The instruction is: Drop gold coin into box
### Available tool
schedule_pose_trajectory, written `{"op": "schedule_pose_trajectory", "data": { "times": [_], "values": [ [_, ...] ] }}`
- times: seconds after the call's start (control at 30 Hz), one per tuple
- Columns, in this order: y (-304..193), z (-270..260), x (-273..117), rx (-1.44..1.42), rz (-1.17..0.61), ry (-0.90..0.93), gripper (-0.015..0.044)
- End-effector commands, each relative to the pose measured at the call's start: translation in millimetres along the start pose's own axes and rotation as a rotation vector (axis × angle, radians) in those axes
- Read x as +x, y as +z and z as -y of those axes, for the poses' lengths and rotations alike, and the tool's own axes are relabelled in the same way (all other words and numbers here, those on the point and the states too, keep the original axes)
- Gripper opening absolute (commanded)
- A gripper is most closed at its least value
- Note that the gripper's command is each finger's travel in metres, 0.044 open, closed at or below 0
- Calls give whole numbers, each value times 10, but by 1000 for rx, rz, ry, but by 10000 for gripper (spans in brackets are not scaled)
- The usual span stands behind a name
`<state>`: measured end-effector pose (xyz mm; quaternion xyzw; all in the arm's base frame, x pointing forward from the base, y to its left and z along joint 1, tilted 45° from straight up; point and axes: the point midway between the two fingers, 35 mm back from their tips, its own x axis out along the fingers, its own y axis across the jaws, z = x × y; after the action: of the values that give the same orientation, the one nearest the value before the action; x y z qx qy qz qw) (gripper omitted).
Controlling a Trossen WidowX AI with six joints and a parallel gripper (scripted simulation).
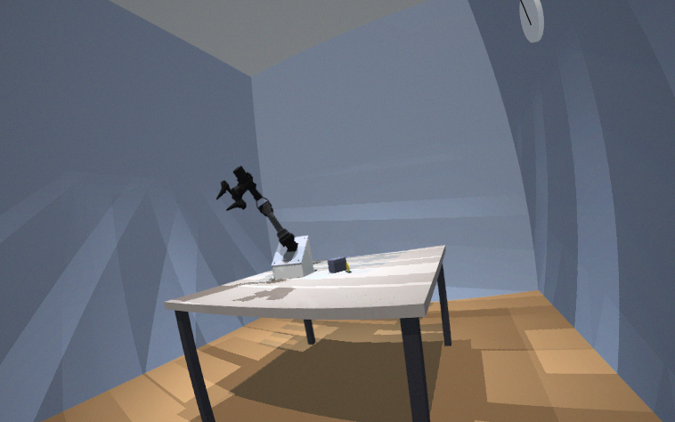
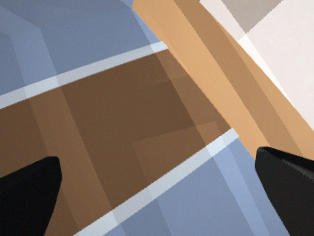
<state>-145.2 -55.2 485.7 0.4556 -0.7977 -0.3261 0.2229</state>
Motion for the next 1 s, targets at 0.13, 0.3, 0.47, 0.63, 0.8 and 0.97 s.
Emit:
{"op": "schedule_pose_trajectory", "data": {
  "times": [0.13, 0.3, 0.47, 0.63, 0.8, 0.97],
  "values": [
    [-277, 236, 110, -106, -37, -58, 269],
    [-874, 888, 265, -359, -135, -189, 161],
    [-1340, 1564, 245, -614, -256, -301, 161],
    [-1691, 2262, 71, -862, -389, -391, 161],
    [-1938, 2936, -282, -1054, -559, -492, 161],
    [-2014, 3374, -556, -1199, -660, -540, 161]
  ]
}}
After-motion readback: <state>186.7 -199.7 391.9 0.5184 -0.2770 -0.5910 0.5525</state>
